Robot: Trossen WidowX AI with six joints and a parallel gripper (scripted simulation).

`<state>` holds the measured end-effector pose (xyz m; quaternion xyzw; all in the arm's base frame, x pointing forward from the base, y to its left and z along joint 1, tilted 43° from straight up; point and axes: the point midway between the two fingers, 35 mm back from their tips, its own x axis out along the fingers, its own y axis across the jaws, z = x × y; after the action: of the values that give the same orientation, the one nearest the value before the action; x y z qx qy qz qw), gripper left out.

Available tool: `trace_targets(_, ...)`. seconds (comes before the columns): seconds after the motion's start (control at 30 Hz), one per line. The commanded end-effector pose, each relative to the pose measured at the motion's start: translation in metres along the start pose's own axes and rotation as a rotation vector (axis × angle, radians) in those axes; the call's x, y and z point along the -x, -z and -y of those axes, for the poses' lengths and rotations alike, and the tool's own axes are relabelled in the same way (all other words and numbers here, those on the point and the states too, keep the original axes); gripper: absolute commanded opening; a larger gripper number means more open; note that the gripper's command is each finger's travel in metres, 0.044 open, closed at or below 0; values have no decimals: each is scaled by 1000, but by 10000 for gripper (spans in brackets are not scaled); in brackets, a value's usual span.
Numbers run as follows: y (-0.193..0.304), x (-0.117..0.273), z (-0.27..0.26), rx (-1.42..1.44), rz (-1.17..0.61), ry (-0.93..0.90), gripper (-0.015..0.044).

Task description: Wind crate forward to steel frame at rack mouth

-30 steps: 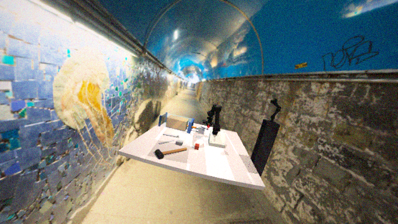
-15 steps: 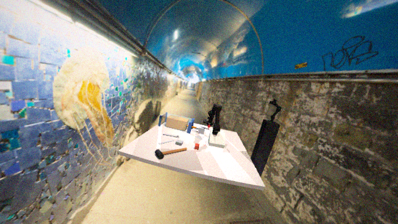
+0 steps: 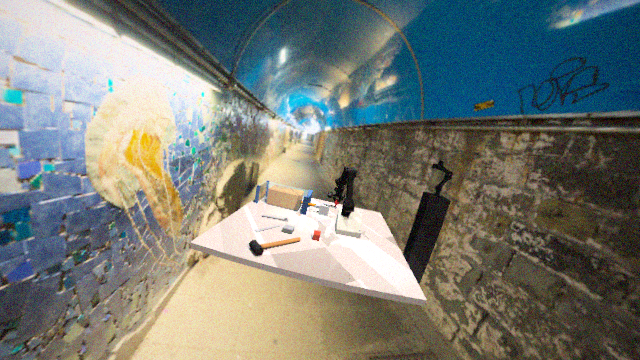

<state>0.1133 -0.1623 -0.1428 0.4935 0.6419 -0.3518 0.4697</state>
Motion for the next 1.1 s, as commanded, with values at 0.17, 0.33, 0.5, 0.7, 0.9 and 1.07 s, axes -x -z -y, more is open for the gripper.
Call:
trace_targets(0.17, -16, -8, 4, 0, 18, 12, 0)
trace_targets(0.33, -21, -10, 5, 0, 18, 12, 0)
trace_targets(0.5, -27, -13, 6, 0, 19, 12, 0)
trace_targets(0.7, -33, -16, 6, 0, 19, 12, 0)
trace_targets(0.9, -52, -24, 3, 0, 21, 12, 0)
trace_targets(1.07, -60, -27, 1, 0, 21, 12, 0)
